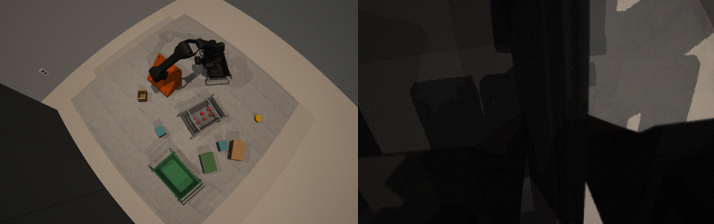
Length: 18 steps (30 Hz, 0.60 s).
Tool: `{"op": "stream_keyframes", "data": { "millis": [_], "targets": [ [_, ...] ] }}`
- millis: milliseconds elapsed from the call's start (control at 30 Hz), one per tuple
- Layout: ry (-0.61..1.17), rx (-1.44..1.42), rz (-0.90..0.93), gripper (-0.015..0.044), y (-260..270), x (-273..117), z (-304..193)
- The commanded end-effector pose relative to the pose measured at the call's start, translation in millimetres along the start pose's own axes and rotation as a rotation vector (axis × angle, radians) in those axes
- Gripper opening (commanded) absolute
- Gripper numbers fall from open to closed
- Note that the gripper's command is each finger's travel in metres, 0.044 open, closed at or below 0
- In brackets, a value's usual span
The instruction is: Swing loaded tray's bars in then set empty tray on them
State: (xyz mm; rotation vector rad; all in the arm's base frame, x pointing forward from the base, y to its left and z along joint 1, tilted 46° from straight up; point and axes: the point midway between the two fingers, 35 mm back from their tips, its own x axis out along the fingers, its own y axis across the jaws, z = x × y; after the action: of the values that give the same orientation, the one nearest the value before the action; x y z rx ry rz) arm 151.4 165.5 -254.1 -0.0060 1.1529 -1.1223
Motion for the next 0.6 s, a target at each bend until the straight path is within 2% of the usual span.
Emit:
{"op": "stream_keyframes", "data": {
  "millis": [0, 333, 567],
  "targets": [
    [-0.001, -0.004, -0.004, 0.0096, -0.9, 0.7, 0.1],
    [-0.001, -0.004, -0.004, 0.0029, -0.7, -0.8, 0.0],
    [0.001, -0.005, -0.003, 0.0, 1.8, -42.3, -0.6]
  ]
}}
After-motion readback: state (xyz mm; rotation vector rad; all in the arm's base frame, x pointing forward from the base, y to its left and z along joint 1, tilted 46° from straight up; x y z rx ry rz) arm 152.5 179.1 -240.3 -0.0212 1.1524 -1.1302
